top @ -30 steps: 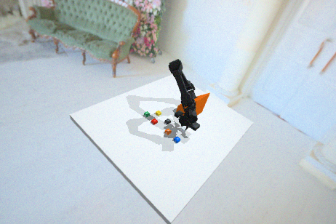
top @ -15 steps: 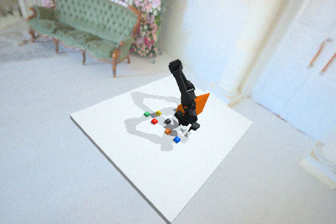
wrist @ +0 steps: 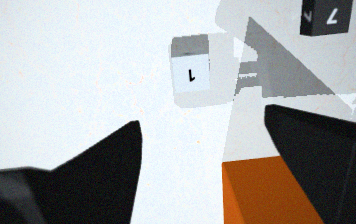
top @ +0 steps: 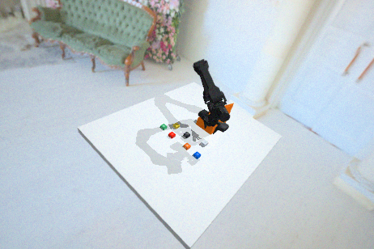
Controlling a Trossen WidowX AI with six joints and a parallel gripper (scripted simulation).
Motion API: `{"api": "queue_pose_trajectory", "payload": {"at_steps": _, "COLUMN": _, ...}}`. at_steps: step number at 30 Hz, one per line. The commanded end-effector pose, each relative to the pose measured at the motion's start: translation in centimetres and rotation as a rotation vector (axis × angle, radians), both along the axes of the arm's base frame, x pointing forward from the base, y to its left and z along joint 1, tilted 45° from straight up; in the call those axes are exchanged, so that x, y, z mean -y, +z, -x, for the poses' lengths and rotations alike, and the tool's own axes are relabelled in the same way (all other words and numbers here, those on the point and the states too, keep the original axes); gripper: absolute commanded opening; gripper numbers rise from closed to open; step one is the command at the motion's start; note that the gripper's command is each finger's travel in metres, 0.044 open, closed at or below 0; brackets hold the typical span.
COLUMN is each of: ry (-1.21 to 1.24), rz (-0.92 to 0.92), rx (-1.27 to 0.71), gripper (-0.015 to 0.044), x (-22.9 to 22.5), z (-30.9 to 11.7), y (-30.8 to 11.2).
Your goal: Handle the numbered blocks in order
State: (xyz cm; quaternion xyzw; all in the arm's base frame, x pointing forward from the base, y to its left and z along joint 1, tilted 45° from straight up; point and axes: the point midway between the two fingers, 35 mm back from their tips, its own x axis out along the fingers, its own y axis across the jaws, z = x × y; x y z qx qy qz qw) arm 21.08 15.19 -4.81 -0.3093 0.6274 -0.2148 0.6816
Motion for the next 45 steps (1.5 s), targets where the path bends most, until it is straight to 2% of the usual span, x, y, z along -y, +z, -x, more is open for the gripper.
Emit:
{"api": "queue_pose_trajectory", "payload": {"at_steps": 1, "ry": -0.013, "rz": 0.006, "rx": -0.004, "gripper": 0.0137, "x": -0.4, "z": 0.3, "y": 0.8}}
{"api": "queue_pose_trajectory", "payload": {"at_steps": 2, "ry": -0.013, "rz": 0.006, "rx": -0.004, "gripper": 0.0120, "x": -0.4, "z": 0.3, "y": 0.8}}
{"api": "queue_pose_trajectory", "payload": {"at_steps": 9, "ry": -0.012, "rz": 0.004, "rx": -0.005, "gripper": 0.0120, "x": -0.3, "z": 0.1, "y": 1.0}}
{"api": "queue_pose_trajectory", "payload": {"at_steps": 16, "ry": -0.002, "rz": -0.021, "rx": -0.010, "gripper": 0.0120, "x": 6.4, "z": -4.8, "y": 9.1}}
{"api": "queue_pose_trajectory", "payload": {"at_steps": 22, "ry": -0.010, "rz": 0.011, "rx": -0.003, "gripper": 0.0120, "x": 14.6, "z": -5.5, "y": 16.3}}
{"api": "queue_pose_trajectory", "payload": {"at_steps": 28, "ry": -0.013, "rz": 0.018, "rx": -0.003, "gripper": 0.0120, "x": 15.5, "z": -5.3, "y": 17.0}}
{"api": "queue_pose_trajectory", "payload": {"at_steps": 30, "ry": -0.012, "rz": 0.016, "rx": -0.003, "gripper": 0.0172, "x": 16.2, "z": -5.6, "y": 16.2}}
{"api": "queue_pose_trajectory", "payload": {"at_steps": 34, "ry": -0.012, "rz": 0.018, "rx": -0.002, "gripper": 0.0278, "x": 20.4, "z": -6.2, "y": 12.0}}
{"api": "queue_pose_trajectory", "payload": {"at_steps": 39, "ry": -0.013, "rz": 0.021, "rx": -0.001, "gripper": 0.0400, "x": 21.2, "z": -6.2, "y": 11.3}}
{"api": "queue_pose_trajectory", "payload": {"at_steps": 45, "ry": -0.013, "rz": 0.021, "rx": -0.001, "gripper": 0.0400, "x": 21.7, "z": -6.3, "y": 10.8}}
